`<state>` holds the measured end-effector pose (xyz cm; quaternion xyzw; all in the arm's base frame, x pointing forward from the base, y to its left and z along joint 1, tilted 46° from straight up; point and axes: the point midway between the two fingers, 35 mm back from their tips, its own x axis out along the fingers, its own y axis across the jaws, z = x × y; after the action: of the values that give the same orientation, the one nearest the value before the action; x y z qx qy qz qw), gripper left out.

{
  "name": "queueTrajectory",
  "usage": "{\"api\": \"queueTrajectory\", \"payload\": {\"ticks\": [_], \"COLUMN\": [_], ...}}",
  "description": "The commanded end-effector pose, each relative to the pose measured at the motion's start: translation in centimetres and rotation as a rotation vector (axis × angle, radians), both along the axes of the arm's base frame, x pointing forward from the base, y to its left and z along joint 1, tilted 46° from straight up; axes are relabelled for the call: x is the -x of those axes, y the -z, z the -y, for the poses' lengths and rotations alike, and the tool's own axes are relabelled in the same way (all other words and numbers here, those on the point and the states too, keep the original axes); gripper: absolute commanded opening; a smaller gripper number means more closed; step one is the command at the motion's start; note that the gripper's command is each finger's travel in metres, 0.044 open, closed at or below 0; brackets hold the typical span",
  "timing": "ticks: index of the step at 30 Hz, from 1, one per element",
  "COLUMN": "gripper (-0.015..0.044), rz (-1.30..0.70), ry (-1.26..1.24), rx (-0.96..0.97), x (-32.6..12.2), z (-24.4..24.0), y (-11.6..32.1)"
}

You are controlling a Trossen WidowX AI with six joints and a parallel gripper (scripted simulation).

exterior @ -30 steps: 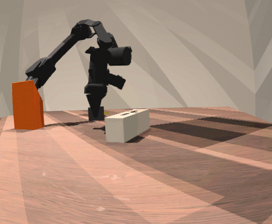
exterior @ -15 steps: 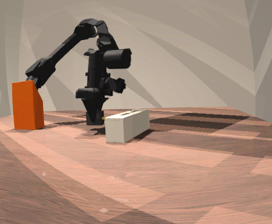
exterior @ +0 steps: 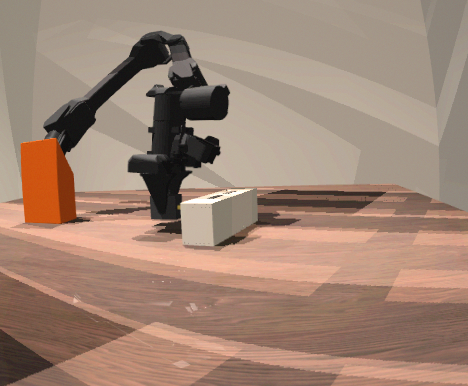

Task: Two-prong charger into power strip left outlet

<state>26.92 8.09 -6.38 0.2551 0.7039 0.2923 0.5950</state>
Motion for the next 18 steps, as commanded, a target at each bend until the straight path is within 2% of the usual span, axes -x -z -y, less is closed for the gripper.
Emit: {"api": "queueTrajectory", "payload": {"ticks": [1,18], "gripper": [0.0000,0.0000], "rz": [-0.007,-0.025], "ry": [0.010,0.027], "rx": [-0.002,0.000], "x": [-0.6,-2.3], "z": [0.1,0.2], "y": [0.1,0.6]}}
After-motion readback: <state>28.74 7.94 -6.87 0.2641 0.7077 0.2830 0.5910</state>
